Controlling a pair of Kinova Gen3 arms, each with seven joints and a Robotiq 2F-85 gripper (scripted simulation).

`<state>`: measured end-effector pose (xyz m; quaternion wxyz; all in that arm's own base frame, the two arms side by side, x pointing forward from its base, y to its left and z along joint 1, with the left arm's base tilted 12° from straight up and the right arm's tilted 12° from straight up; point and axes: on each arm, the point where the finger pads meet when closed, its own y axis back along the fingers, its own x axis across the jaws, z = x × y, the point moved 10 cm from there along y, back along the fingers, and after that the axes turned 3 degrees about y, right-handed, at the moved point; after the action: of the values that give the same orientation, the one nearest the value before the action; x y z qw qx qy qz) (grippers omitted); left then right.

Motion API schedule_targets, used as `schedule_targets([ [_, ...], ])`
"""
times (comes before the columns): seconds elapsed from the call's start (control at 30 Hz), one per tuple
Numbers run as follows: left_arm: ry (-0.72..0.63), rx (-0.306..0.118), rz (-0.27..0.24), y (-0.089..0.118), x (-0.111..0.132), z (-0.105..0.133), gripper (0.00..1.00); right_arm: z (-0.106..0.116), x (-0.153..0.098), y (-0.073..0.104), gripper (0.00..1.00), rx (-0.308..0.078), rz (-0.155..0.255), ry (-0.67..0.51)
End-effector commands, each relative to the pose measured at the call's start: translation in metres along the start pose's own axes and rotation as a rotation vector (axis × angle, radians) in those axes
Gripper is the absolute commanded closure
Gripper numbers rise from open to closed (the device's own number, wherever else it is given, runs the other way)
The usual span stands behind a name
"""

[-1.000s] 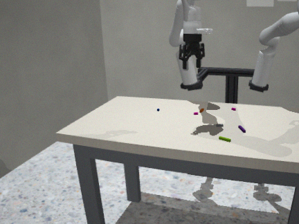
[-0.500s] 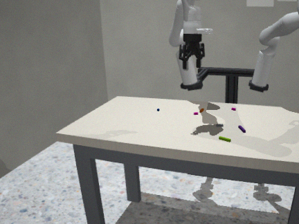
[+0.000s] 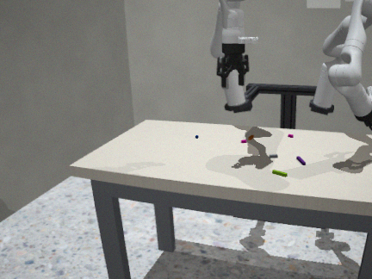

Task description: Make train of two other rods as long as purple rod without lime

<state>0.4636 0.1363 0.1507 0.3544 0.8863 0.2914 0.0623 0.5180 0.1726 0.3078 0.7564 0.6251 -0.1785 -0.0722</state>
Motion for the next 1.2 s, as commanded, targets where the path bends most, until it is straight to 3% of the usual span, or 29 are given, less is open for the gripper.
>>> schedule_targets([
  [0.0, -0.124, -0.04, 0.104, 0.034, -0.019, 0.052, 0.002, 0.013, 0.008, -0.002, 0.002, 0.006, -0.008, 0.001],
  [0.03, -0.188, -0.066, 0.155, 0.043, -0.03, 0.065, 0.002, 0.017, 0.011, -0.003, 0.002, 0.006, -0.01, 0.003],
  [0.07, -0.188, -0.072, 0.146, 0.05, -0.034, 0.077, 0.002, 0.022, 0.014, -0.004, 0.002, 0.006, -0.013, 0.004],
  [0.1, -0.256, -0.096, 0.202, 0.058, -0.045, 0.088, 0.002, 0.028, 0.018, -0.005, 0.002, 0.006, -0.016, 0.006],
  [0.13, -0.254, -0.101, 0.197, 0.066, -0.05, 0.101, 0.002, 0.034, 0.021, -0.006, 0.002, 0.007, -0.019, 0.008],
  [0.17, -0.325, -0.125, 0.251, 0.073, -0.062, 0.111, 0.002, 0.04, 0.025, -0.008, 0.002, 0.007, -0.023, 0.01],
  [0.2, -0.323, -0.13, 0.245, 0.081, -0.068, 0.124, 0.002, 0.047, 0.028, -0.009, 0.002, 0.007, -0.026, 0.012],
  [0.23, -0.396, -0.156, 0.294, 0.086, -0.082, 0.132, 0.002, 0.055, 0.032, -0.011, 0.002, 0.008, -0.03, 0.014],
  [0.27, -0.389, -0.156, 0.293, 0.095, -0.087, 0.146, 0.002, 0.062, 0.036, -0.012, 0.002, 0.008, -0.034, 0.017],
  [0.3, -0.468, -0.186, 0.339, 0.099, -0.102, 0.152, 0.002, 0.071, 0.04, -0.014, 0.002, 0.009, -0.038, 0.02],
  [0.4, -0.522, -0.21, 0.38, 0.121, -0.129, 0.185, 0.002, 0.099, 0.052, -0.019, 0.002, 0.012, -0.05, 0.028],
  [0.47, -0.522, -0.21, 0.38, 0.121, -0.129, 0.185, 0.002, 0.099, 0.052, -0.019, 0.002, 0.012, -0.05, 0.028],
  [0.5, -0.593, -0.238, 0.422, 0.134, -0.157, 0.206, 0.002, 0.109, 0.056, -0.021, 0.002, 0.013, -0.054, 0.031],
  [0.63, -0.59, -0.24, 0.427, 0.136, -0.156, 0.205, 0.002, 0.152, 0.07, -0.028, 0.002, 0.02, -0.07, 0.045],
  [0.9, -0.591, -0.239, 0.426, 0.136, -0.156, 0.205, 0.002, 0.211, 0.083, -0.036, 0.002, 0.031, -0.086, 0.063],
  [1.17, -0.591, -0.239, 0.426, 0.136, -0.156, 0.205, 0.002, 0.24, 0.086, -0.039, 0.002, 0.037, -0.093, 0.072],
])
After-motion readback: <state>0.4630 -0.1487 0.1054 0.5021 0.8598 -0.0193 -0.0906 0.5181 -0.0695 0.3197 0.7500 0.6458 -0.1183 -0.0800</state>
